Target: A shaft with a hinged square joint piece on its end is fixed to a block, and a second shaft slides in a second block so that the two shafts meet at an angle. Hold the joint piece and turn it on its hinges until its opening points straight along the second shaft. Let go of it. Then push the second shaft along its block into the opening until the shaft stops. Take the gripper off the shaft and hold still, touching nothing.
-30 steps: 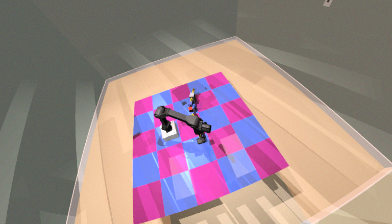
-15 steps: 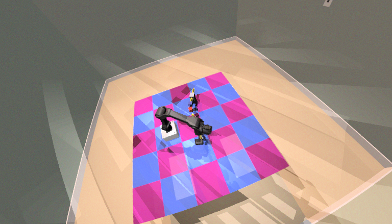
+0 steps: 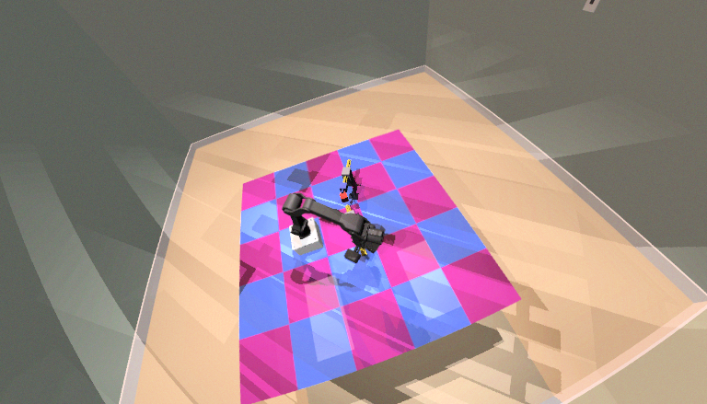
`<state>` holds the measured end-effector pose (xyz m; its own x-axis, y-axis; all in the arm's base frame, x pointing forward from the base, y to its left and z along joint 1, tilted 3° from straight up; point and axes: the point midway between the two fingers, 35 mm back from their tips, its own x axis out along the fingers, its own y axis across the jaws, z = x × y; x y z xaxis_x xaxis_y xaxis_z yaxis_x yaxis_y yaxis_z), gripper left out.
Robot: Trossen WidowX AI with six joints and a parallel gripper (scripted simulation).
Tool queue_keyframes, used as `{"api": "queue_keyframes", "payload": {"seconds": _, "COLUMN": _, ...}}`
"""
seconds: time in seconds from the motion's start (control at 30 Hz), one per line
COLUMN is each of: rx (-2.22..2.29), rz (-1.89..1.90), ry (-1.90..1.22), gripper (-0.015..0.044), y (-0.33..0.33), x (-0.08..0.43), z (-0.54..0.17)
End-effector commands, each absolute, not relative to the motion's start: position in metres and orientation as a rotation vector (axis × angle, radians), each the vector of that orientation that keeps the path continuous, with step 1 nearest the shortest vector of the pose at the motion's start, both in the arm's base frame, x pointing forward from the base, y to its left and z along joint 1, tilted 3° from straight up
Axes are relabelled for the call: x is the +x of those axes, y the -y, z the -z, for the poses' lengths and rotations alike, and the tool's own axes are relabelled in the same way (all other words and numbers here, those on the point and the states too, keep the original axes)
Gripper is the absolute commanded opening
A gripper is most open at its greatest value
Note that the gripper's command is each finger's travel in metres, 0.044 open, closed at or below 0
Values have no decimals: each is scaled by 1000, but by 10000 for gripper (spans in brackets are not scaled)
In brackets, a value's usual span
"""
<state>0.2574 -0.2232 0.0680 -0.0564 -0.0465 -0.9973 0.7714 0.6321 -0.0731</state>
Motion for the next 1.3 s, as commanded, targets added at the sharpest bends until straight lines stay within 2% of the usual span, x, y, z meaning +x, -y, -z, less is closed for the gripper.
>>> {"api": "queue_keyframes", "payload": {"seconds": 0.0, "rx": 749, "rz": 871, "ry": -1450, "gripper": 440, "y": 224, "x": 257, "z": -60}}
{"api": "queue_keyframes", "payload": {"seconds": 0.6, "rx": 1178, "rz": 1348, "ry": -1208, "gripper": 440, "y": 225, "x": 255, "z": -33}}
{"api": "queue_keyframes", "payload": {"seconds": 1.27, "rx": 1182, "rz": 1353, "ry": -1206, "gripper": 440, "y": 226, "x": 254, "z": -12}}
